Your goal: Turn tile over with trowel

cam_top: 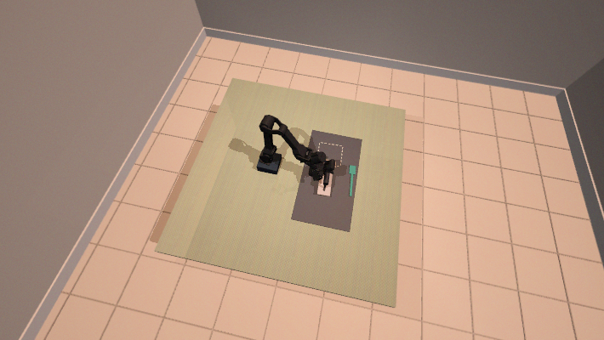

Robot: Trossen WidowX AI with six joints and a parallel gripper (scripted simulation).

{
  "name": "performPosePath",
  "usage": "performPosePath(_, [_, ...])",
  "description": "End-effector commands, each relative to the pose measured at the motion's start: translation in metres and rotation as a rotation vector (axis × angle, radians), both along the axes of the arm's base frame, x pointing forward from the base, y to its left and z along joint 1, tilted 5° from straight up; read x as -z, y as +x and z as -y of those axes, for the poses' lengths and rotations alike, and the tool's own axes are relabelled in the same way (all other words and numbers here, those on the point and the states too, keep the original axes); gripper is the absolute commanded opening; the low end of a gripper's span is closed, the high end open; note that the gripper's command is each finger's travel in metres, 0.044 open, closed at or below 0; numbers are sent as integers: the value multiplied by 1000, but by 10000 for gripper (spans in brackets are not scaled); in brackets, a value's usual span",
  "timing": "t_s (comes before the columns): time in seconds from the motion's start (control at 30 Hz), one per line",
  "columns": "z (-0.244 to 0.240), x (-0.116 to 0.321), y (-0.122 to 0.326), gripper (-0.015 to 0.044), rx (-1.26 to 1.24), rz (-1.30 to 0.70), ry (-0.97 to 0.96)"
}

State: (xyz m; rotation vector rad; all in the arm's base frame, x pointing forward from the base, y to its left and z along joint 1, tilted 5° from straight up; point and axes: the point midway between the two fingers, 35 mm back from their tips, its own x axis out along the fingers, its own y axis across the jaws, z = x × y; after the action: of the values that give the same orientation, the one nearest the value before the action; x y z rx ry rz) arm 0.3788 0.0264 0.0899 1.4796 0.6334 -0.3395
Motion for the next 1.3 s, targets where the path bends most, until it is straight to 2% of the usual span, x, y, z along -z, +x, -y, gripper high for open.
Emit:
performPosePath(0.0, [-5,-13,2,0,1,25,5])
performPosePath(1.27, [-62,-23,-9,0,1,24,11])
